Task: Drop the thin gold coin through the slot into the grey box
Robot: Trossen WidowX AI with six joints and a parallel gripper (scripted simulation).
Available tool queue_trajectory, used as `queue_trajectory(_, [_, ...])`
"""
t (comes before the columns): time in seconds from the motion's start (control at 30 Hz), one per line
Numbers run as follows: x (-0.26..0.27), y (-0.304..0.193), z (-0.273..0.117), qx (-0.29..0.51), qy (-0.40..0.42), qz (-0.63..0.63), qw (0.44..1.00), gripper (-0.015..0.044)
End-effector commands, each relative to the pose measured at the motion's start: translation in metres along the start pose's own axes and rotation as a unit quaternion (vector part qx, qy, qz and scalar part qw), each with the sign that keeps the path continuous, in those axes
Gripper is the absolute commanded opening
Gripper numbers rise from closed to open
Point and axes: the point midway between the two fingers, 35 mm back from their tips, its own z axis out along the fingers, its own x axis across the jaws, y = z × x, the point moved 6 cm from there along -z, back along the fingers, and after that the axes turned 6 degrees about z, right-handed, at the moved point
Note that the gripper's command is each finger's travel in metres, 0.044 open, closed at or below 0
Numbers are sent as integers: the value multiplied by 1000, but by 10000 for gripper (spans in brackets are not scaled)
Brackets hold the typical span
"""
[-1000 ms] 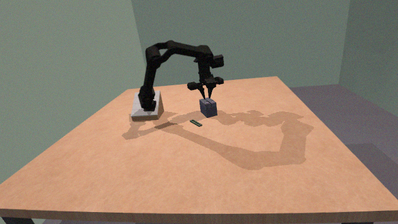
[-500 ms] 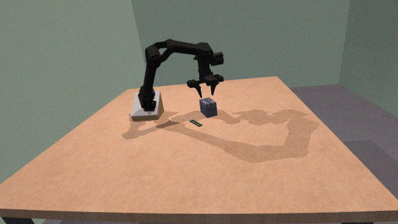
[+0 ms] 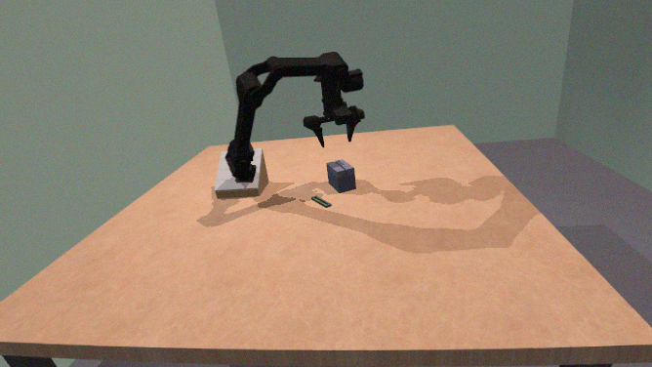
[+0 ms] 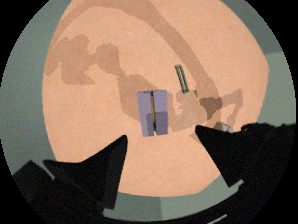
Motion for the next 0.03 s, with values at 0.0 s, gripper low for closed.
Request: queue_trajectory(0.0, [0,0,-2,2,0,3,1000,440])
